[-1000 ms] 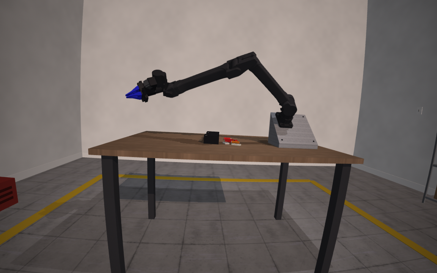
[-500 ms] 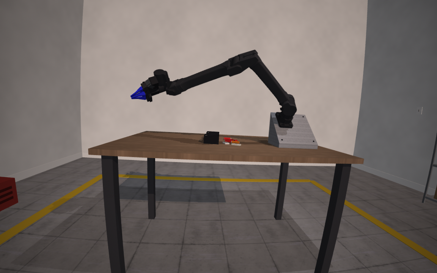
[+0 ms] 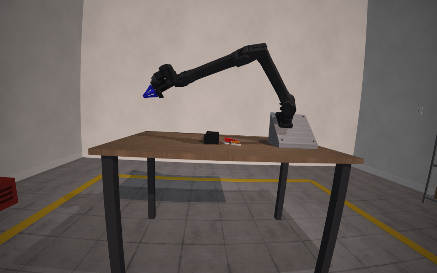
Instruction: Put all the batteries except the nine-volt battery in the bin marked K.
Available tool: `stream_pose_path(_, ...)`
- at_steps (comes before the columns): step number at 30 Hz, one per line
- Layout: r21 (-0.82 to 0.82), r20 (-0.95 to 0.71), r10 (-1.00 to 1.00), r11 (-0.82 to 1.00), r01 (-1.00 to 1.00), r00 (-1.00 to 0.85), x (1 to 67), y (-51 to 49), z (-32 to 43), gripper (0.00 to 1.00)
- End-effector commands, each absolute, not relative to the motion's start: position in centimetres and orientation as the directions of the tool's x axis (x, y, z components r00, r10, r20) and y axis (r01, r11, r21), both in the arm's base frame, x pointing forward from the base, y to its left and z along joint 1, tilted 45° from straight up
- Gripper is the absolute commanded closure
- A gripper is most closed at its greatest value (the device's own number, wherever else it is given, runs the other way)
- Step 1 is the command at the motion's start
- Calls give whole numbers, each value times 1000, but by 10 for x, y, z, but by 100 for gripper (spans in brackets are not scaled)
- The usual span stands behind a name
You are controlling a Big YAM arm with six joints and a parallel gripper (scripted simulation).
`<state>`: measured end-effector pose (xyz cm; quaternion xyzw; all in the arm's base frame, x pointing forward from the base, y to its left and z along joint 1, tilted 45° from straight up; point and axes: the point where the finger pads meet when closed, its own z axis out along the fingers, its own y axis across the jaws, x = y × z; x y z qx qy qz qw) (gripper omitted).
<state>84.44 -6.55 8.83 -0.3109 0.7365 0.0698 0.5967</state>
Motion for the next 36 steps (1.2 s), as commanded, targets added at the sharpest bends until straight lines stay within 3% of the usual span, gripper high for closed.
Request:
stream_pose_path(1,-253,-914,-375,825,-506,-155,828,-112,105,92)
stream_pose_path(17,12,-825,-277,864,-504,-493,730,-138,63,92)
stream_pose_path(36,253,-654,-170,869,-425,-737,615,-142,37,92)
